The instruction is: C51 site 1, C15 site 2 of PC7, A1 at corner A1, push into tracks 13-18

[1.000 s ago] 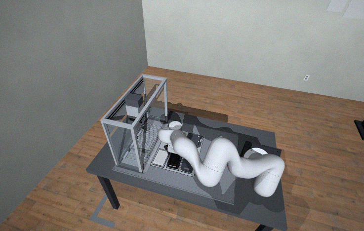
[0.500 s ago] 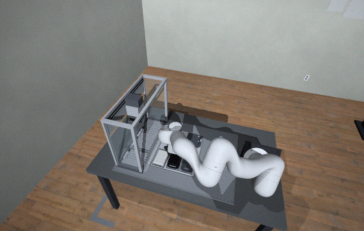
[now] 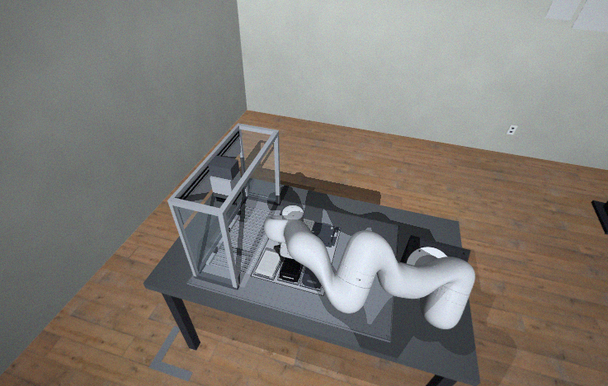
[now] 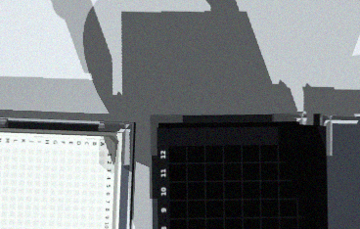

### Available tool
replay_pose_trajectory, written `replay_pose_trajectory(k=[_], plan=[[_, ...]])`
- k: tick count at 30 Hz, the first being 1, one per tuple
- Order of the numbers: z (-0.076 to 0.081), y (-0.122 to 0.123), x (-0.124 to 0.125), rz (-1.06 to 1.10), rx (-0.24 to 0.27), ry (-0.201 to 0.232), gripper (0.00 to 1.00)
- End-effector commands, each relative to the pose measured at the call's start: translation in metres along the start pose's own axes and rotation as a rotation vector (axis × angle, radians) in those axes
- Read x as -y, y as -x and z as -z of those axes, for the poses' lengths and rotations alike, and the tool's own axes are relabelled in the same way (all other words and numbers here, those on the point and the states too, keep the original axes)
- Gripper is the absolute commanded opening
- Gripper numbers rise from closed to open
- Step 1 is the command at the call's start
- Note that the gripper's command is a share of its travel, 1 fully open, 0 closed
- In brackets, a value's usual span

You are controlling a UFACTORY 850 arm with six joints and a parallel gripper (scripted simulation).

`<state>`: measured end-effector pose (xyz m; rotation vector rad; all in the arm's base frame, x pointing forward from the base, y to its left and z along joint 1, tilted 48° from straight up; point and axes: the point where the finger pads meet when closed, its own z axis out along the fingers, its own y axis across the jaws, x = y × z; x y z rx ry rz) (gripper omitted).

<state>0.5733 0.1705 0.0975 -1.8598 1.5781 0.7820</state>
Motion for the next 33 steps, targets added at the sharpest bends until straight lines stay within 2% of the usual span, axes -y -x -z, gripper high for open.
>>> replay_pose_trajectory(k=[1, 33], plan=[[-0.003, 0.0, 0.001, 0.001, 0.0, -0.002, 1.0], [-0.022, 0.0, 0.001, 0.001, 0.0, -0.002, 1.0]])
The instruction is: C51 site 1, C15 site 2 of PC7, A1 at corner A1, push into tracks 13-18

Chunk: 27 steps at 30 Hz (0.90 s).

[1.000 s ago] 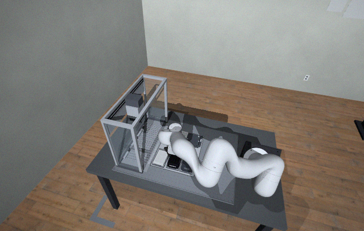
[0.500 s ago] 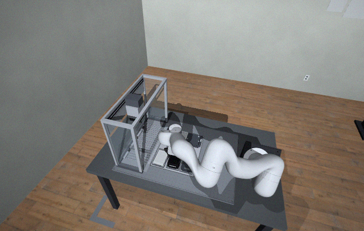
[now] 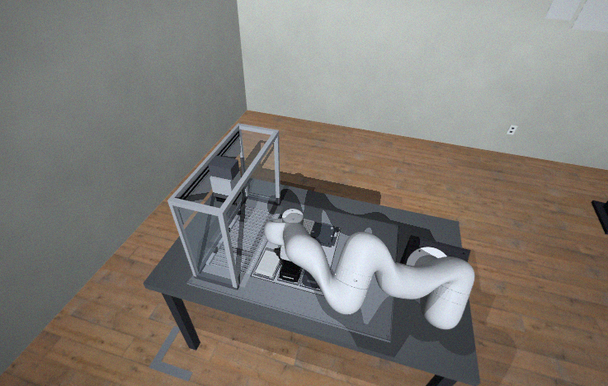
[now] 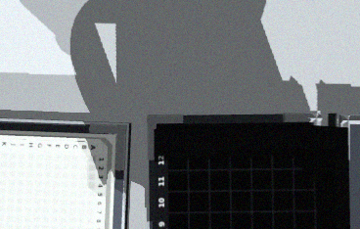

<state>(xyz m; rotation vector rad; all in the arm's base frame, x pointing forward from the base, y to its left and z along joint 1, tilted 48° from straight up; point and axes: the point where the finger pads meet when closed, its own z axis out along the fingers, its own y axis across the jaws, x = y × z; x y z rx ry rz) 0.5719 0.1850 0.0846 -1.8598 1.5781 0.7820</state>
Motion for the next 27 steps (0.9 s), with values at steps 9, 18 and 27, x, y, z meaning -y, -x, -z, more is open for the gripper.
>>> replay_pose_trajectory(k=[9, 18, 27], plan=[[-0.0081, 0.0, 0.0007, 0.0, 0.0, -0.002, 1.0], [-0.0102, 0.0, 0.0007, 0.001, 0.0, -0.002, 1.0], [-0.0102, 0.0, 0.0007, 0.001, 0.0, -0.002, 1.0]])
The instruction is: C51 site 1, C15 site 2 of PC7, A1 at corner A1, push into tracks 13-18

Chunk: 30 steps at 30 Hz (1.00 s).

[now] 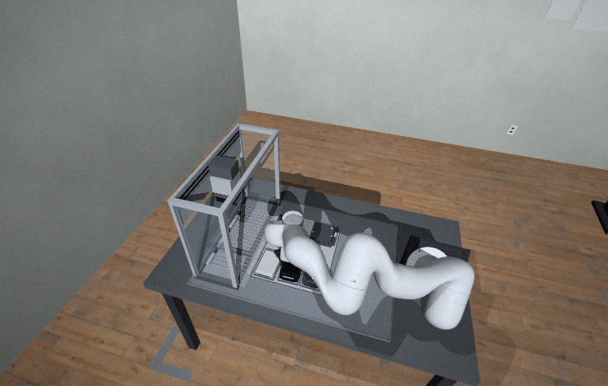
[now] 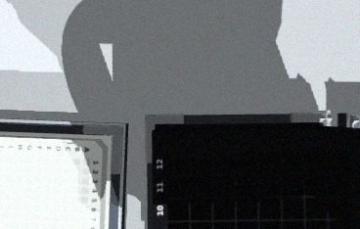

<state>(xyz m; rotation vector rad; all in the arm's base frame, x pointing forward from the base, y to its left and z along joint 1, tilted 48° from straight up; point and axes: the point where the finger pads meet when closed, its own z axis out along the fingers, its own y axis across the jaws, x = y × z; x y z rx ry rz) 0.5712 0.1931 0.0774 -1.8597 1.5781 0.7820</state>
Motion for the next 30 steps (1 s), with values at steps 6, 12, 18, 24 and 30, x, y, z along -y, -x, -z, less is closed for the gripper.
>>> replay_pose_trajectory(k=[6, 12, 18, 24, 30], plan=[[0.0011, 0.0, 0.0007, 0.001, 0.0, -0.002, 0.0], [0.0011, 0.0, 0.0007, 0.001, 0.0, -0.002, 0.0], [0.001, 0.0, 0.0007, 0.0, 0.0, -0.002, 0.0], [0.001, 0.0, 0.0007, 0.0, 0.0, -0.002, 0.0], [0.001, 0.0, 0.0007, 0.0, 0.0, -0.002, 0.0]])
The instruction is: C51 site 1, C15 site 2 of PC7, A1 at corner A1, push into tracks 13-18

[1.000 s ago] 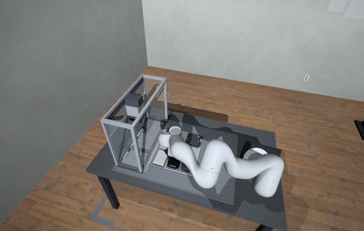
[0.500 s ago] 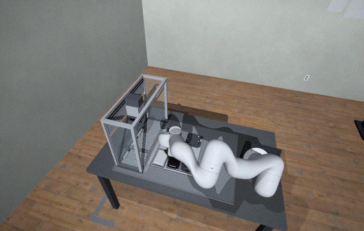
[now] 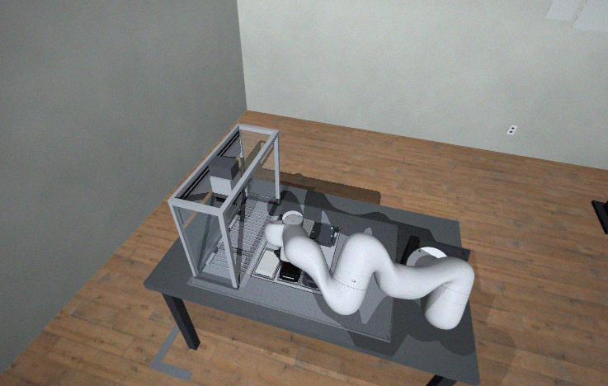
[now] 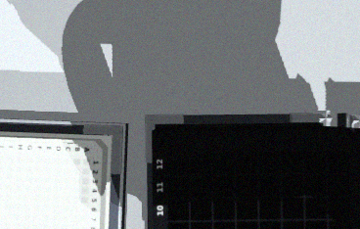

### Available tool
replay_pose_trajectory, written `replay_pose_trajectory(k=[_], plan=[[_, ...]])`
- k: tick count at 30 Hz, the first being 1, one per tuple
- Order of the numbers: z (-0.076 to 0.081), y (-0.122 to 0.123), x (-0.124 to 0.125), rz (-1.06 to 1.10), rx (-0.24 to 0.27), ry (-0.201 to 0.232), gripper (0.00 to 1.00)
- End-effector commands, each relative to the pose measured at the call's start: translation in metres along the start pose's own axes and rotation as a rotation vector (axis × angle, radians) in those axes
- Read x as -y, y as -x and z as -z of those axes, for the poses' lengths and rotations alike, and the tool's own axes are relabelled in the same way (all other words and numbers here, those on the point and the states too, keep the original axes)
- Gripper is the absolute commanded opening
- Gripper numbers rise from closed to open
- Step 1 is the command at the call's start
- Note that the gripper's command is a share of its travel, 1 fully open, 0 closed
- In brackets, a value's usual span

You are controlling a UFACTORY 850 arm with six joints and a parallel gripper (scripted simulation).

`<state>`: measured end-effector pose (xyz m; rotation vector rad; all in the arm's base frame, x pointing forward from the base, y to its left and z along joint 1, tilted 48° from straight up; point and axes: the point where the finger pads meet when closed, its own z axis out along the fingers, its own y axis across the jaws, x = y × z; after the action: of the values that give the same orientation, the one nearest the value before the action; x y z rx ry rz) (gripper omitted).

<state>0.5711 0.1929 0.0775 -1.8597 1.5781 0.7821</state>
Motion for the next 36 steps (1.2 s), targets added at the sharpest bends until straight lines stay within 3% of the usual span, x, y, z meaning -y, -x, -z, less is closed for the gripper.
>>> replay_pose_trajectory(k=[1, 36], plan=[[0.0008, 0.0, 0.0007, 0.001, 0.0, -0.002, 0.0], [0.0068, 0.0, 0.0007, 0.001, 0.0, -0.002, 0.0]])
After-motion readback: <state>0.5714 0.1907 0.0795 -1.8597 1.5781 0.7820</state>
